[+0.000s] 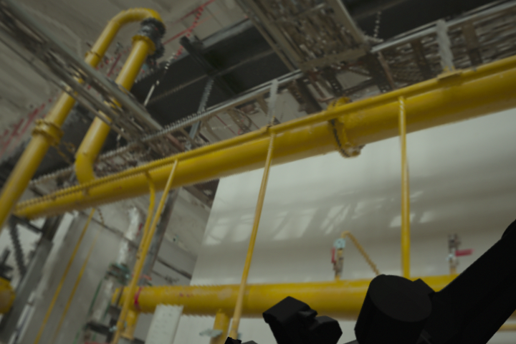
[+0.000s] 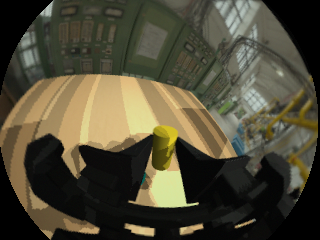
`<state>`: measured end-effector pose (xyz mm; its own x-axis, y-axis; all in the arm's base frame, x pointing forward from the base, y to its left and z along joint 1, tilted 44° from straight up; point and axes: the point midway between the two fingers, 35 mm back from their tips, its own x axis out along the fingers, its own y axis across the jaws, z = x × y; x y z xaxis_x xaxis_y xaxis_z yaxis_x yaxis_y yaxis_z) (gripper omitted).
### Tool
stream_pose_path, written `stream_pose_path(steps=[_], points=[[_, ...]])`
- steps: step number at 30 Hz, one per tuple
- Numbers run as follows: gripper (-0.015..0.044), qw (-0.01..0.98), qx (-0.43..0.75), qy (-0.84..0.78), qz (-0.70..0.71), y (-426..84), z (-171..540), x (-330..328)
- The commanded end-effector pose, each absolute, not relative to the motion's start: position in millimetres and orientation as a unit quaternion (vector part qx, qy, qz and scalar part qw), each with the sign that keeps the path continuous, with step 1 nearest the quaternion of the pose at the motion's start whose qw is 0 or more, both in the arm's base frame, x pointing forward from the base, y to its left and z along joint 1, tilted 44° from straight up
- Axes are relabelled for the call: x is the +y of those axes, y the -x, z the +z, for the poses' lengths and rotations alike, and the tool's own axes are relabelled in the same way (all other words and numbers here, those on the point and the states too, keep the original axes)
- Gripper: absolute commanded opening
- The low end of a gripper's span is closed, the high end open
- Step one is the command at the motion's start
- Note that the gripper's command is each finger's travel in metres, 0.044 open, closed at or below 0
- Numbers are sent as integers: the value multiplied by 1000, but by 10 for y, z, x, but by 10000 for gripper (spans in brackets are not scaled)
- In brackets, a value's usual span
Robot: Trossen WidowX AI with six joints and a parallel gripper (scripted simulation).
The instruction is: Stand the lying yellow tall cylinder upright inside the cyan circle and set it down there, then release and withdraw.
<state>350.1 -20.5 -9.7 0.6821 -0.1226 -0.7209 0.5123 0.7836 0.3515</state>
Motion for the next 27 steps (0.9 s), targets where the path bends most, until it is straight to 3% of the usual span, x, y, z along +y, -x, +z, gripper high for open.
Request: stream_pose_path(steps=[1, 27], points=[[105, 878, 341, -279, -188, -3476, -68, -213], [105, 893, 252, -310, -206, -3369, 117, -192]])
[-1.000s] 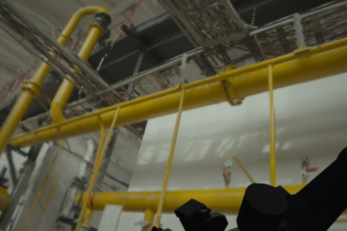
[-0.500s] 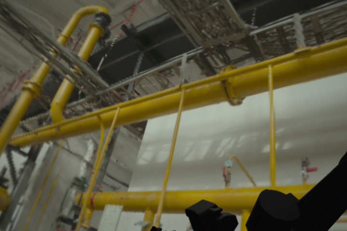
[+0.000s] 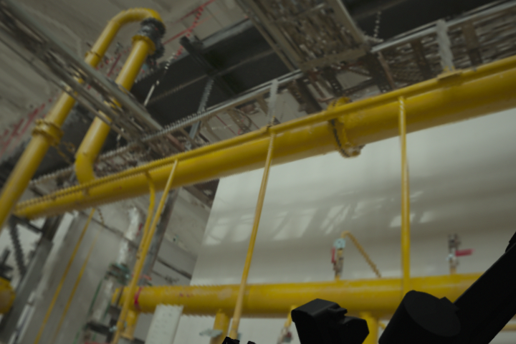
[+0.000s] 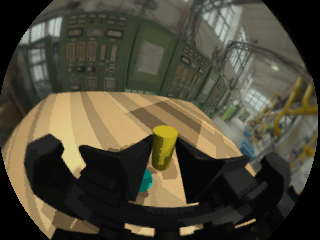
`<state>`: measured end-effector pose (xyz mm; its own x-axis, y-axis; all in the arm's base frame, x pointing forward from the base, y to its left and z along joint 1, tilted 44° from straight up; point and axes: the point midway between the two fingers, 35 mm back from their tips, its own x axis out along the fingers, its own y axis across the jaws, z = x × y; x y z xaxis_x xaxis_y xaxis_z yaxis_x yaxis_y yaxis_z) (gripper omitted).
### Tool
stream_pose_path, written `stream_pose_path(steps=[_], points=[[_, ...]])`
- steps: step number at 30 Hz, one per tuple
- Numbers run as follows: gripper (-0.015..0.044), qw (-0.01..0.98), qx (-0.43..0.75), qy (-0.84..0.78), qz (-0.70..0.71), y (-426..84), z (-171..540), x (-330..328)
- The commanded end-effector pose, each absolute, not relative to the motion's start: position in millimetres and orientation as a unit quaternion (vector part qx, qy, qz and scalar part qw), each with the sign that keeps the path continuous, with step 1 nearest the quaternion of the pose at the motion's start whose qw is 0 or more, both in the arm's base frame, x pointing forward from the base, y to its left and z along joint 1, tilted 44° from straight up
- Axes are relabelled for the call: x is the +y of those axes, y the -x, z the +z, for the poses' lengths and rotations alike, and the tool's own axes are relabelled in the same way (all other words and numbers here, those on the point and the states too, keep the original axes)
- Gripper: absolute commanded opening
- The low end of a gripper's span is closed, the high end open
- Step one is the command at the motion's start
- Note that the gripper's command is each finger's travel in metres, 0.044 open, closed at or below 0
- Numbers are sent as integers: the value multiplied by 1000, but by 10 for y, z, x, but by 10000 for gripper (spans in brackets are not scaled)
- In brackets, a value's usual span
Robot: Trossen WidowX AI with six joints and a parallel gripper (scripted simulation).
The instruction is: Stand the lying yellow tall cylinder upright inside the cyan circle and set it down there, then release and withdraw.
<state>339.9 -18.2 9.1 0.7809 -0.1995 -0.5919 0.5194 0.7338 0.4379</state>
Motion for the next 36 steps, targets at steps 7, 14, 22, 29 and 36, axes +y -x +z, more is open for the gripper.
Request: stream_pose_path(steps=[7, 14, 22, 29, 36], points=[[105, 896, 227, -320, -209, -3330, 174, -189], [105, 897, 202, -331, -212, -3286, 234, -187], [105, 897, 174, -345, -214, -3230, 305, -187], [105, 897, 148, -357, -215, -3176, 370, -188], [105, 895, 123, -371, -216, -3117, 436, -192]])
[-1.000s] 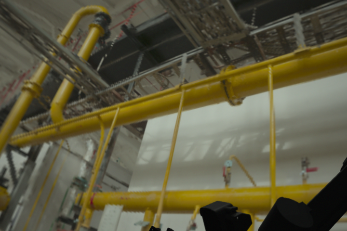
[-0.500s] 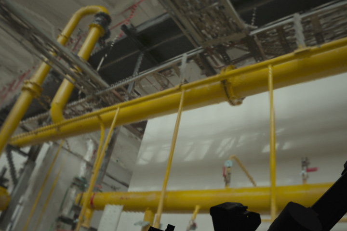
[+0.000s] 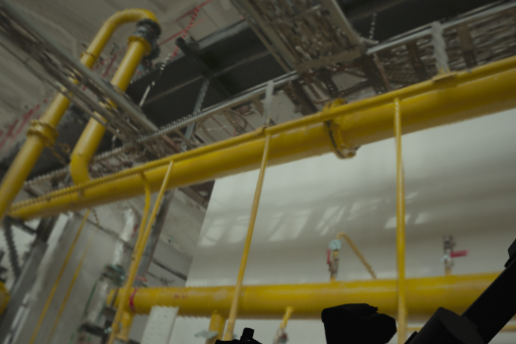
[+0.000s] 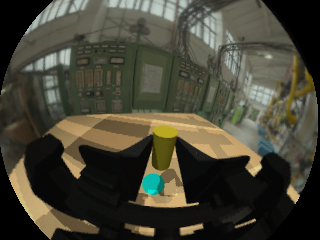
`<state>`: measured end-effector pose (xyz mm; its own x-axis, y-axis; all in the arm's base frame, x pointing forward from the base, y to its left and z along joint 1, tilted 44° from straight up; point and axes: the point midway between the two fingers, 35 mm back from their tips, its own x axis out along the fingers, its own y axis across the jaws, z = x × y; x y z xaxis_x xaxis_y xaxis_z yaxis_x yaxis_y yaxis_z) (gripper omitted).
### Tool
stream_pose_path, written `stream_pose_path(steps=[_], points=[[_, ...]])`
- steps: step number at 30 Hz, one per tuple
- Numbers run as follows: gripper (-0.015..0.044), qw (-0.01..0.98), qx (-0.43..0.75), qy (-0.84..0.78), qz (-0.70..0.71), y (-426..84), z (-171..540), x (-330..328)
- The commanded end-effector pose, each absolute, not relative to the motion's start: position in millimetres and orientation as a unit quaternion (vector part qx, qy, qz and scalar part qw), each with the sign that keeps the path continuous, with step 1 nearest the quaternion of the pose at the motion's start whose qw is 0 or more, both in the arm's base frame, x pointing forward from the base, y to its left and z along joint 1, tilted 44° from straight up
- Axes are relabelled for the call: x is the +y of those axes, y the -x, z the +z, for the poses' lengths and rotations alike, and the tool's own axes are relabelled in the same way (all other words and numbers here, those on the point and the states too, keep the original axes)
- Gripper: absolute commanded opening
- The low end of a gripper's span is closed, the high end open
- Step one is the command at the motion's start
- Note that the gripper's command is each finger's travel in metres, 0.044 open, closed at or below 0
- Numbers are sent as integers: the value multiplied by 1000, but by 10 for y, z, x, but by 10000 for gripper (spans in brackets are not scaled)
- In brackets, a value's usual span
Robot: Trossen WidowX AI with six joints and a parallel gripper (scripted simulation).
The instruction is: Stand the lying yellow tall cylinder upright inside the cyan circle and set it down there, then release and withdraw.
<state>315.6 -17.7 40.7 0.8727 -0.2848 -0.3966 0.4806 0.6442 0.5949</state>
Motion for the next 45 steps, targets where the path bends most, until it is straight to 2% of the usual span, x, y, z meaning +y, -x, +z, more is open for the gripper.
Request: stream_pose_path(steps=[1, 24, 45], points=[[105, 894, 120, -373, -216, -3108, 445, -192], [105, 892, 100, -384, -216, -3059, 496, -194], [105, 890, 104, -386, -218, -3141, 175, 143]])
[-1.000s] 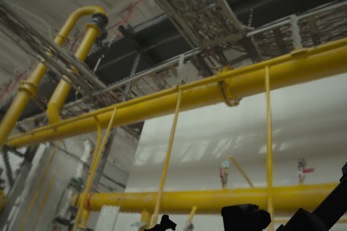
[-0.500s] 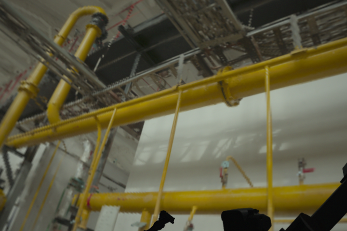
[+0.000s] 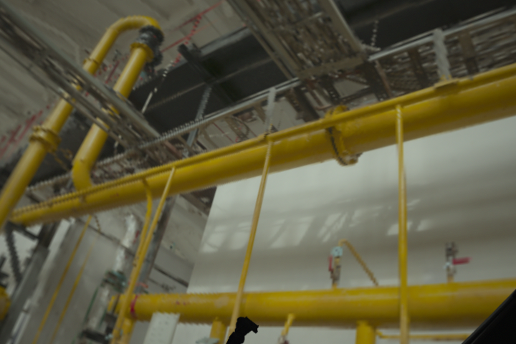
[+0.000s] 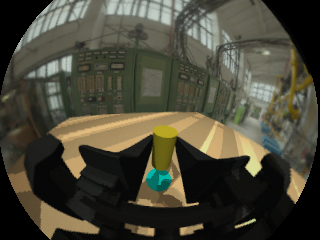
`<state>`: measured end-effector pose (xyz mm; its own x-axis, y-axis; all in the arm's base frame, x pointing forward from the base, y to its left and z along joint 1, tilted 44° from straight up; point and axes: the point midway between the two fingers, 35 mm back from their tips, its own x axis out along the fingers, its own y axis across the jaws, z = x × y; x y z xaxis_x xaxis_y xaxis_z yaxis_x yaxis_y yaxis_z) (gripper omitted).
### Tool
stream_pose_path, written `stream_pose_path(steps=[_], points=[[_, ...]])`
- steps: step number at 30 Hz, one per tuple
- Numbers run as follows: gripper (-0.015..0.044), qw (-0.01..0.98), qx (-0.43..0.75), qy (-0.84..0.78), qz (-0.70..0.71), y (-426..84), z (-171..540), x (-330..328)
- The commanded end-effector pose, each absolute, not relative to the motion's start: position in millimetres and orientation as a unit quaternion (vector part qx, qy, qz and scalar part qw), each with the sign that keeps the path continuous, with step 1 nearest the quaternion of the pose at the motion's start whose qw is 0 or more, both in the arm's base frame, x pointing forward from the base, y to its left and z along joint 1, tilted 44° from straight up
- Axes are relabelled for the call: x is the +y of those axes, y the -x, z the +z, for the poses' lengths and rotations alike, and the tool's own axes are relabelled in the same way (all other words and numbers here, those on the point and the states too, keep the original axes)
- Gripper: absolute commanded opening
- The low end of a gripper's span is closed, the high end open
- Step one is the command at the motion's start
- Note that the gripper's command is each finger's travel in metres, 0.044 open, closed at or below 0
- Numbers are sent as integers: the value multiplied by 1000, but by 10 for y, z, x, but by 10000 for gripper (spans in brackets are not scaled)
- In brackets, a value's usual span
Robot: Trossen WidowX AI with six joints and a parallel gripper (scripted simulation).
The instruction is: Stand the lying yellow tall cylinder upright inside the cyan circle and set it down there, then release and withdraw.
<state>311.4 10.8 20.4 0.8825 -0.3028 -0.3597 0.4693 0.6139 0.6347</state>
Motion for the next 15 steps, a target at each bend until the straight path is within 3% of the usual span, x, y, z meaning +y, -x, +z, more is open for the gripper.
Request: stream_pose_path(steps=[1, 15], points=[[105, 890, 104, -386, -218, -3141, 158, 160], [105, 891, 103, -385, -217, -3110, -98, 388]])
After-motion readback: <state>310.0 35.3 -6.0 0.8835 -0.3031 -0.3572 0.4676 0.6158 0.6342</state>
